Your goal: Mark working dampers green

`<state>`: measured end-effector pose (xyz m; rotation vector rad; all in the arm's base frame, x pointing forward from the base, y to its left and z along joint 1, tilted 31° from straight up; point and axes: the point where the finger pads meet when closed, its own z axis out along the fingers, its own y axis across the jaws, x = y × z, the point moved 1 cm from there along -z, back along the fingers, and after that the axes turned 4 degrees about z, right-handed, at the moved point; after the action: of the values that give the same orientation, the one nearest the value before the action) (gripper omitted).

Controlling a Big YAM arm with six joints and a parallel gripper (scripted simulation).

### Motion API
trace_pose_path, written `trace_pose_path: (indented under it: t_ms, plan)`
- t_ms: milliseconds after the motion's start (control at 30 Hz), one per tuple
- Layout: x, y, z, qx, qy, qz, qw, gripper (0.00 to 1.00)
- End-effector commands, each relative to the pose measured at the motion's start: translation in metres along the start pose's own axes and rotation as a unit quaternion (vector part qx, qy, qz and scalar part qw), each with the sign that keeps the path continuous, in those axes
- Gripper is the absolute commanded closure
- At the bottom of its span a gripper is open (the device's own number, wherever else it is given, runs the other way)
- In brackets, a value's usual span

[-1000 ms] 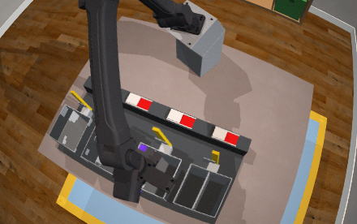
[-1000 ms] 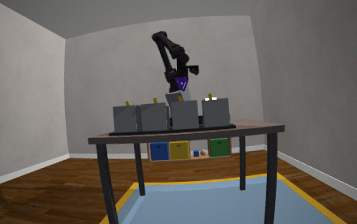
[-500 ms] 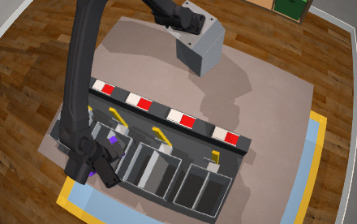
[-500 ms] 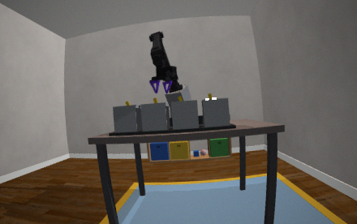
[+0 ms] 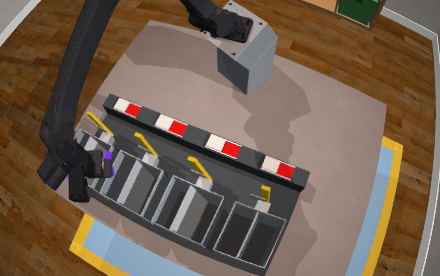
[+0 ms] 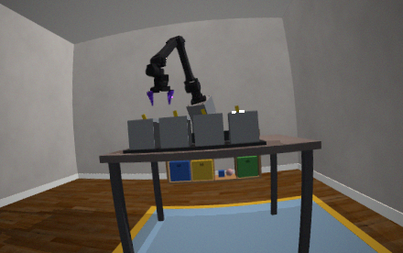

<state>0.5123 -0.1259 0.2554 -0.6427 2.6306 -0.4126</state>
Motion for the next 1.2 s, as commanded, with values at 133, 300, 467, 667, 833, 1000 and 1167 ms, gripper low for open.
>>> trace_pose_path:
  t_ms: [133,300,467,667,833,1000,1167]
  plan:
    - [0.024,-0.060,-0.034,0.020,-0.024,0.136,0.990,0.00]
    - [0.048,-0.087,-0.045,0.025,-0.034,0.202,0.978,0.00]
    - [0.073,-0.101,-0.046,0.022,-0.033,0.256,0.966,0.00]
    - [0.070,-0.094,-0.041,0.014,-0.034,0.256,0.966,0.00]
    - [0.076,-0.100,-0.041,0.018,-0.031,0.262,0.964,0.64]
    - [0.075,-0.099,-0.041,0.018,-0.031,0.261,0.965,0.64]
    - [0.075,-0.098,-0.041,0.018,-0.031,0.260,0.965,0.64]
